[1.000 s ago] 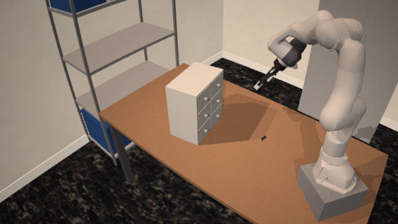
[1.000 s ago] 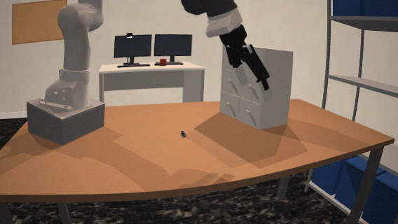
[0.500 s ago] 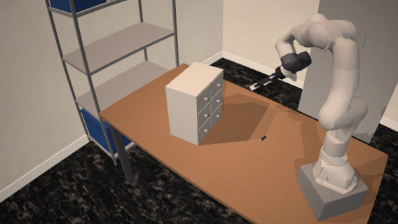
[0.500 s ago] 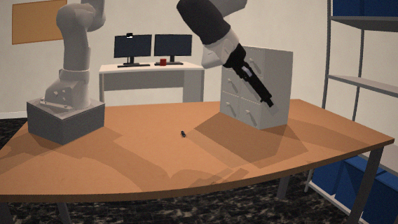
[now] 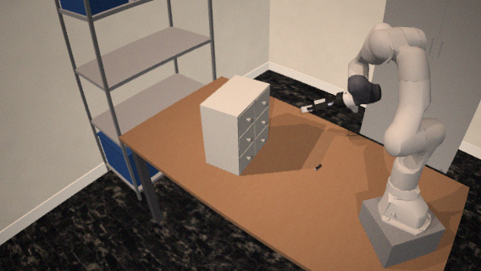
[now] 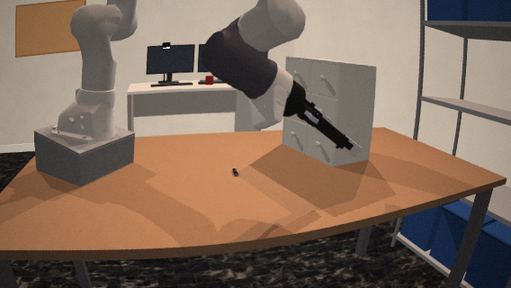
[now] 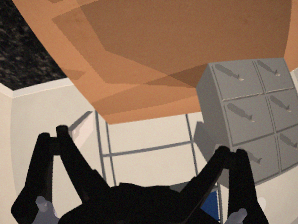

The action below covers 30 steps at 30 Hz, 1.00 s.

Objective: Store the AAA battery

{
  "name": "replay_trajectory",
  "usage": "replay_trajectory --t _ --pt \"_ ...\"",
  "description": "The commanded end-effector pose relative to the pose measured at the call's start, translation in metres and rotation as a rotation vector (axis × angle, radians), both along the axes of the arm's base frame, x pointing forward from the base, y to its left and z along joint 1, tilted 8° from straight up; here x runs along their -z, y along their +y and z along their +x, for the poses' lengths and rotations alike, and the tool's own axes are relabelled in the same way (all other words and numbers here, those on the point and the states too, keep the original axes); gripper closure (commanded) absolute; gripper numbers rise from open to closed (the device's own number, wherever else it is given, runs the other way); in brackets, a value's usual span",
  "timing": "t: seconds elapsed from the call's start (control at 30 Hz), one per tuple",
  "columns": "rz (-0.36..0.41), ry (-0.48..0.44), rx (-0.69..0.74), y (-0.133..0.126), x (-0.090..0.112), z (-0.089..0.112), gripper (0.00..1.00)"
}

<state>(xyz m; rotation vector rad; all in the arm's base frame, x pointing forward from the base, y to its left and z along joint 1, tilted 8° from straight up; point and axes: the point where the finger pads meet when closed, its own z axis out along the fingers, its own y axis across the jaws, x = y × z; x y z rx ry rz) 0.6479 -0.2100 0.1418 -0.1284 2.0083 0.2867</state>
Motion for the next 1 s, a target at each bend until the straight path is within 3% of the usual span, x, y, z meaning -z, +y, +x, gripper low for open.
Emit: replay_trajectory --t 0.0,0.13,0.17,0.97 --pt "-0.16 -0.201 -0.109 0.0113 -0.0078 0.0077 0.0" --pt "-0.192 -0.244 -0.131 0.0114 -0.0076 0.0078 0.0" --pt "-0.192 -0.244 -0.131 0.0114 -0.0076 0.0078 0.8" --pt "-0.192 -0.244 -0.131 0.0114 -0.0076 0.0078 0.8"
